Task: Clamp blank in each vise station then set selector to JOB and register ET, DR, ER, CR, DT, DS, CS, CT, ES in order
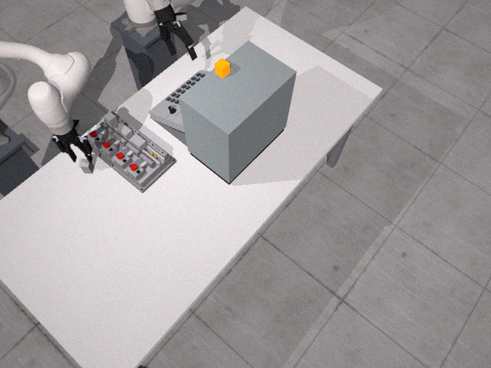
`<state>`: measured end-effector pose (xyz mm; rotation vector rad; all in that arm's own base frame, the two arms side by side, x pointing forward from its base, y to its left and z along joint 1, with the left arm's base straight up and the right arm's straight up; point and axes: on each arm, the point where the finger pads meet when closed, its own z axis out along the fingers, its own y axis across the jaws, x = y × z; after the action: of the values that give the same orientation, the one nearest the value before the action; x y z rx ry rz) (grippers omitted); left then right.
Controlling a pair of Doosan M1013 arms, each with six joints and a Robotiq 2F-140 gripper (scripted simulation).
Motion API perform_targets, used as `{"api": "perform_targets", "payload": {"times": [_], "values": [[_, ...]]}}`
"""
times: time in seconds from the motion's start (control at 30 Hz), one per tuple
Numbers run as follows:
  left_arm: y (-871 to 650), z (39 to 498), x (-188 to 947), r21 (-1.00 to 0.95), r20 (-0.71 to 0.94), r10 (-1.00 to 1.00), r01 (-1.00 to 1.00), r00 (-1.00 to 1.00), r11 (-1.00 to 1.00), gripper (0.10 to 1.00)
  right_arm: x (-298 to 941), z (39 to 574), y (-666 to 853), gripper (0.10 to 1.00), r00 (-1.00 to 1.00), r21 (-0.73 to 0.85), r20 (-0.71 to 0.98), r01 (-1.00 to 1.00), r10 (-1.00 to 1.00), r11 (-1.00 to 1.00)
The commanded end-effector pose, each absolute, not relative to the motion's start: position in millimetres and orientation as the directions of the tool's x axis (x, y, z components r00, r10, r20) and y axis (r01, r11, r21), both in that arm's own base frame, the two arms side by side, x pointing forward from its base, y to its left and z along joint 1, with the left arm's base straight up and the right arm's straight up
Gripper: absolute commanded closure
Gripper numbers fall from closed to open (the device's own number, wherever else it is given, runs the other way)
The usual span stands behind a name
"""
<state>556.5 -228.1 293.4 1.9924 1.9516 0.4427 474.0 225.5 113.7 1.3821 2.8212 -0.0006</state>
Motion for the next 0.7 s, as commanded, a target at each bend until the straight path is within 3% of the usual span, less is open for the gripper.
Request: {"api": "perform_targets", "payload": {"times": [0.0,0.67], "values": [[-228,294,557,0.433,0.000,1.000,0.901,0.021,-0.019,0.098,475,108,226,0.638,-0.613,0.001,0.000,0.790,0.790,0.613],[-228,294,557,0.433,0.000,1.000,0.901,0.021,-0.019,0.098,475,86,226,0.638,-0.613,0.001,0.000,0.790,0.790,0.613]]}}
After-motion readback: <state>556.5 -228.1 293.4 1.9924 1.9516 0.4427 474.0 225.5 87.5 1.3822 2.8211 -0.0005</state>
